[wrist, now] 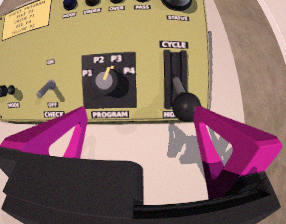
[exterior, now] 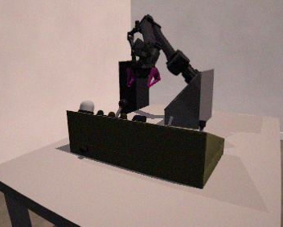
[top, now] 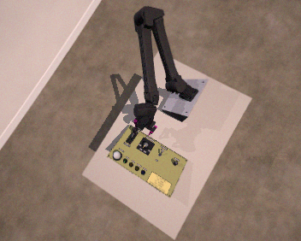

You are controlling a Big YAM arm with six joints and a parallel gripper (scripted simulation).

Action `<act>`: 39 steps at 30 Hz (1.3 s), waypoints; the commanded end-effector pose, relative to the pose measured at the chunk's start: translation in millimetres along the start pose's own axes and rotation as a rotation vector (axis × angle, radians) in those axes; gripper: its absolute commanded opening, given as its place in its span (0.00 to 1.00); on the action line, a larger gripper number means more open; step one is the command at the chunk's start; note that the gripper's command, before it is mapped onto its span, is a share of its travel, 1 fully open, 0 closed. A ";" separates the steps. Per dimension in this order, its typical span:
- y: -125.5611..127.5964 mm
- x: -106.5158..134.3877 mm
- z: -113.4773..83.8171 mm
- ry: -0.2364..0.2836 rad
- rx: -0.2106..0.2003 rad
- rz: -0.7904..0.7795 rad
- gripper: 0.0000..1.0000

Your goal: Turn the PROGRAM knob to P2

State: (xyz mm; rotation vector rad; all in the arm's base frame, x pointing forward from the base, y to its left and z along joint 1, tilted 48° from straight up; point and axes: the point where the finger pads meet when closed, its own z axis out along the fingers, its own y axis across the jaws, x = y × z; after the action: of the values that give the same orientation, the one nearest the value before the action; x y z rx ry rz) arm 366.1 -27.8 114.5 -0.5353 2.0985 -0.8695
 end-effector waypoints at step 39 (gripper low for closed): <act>-13.9 -40.8 -31.4 -0.050 0.015 0.036 1.00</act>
State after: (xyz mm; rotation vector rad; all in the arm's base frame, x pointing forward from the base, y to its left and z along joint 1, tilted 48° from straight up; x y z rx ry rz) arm 356.9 -14.9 131.2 -0.5398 2.0889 -0.8813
